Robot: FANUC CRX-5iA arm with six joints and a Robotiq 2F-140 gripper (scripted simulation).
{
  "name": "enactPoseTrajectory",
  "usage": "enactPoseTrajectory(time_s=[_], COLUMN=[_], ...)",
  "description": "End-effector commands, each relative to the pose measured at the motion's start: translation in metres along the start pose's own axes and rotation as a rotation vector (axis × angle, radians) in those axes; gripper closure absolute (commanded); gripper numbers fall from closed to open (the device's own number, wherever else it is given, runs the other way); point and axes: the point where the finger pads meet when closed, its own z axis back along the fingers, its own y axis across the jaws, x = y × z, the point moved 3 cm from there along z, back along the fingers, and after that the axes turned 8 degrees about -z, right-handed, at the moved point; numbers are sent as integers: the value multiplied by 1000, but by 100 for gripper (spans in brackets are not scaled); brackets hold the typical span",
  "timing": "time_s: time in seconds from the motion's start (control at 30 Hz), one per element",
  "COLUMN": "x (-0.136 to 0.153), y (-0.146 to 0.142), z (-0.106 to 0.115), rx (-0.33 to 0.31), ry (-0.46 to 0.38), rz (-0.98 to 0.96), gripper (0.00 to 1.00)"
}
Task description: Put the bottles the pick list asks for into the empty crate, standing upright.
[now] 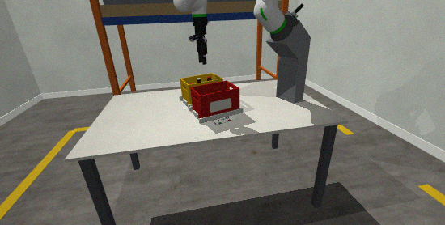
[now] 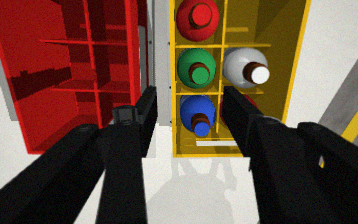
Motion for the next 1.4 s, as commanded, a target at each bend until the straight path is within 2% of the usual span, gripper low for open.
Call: enactPoseTrajectory(time_s=[0.0, 0.5, 1.37], x=[-2, -7, -7], y=[21, 83, 83], z=[5, 20, 20], rx=[-12, -12, -12], ry=[2, 2, 2], rz=[2, 2, 2], gripper=[56, 56, 56])
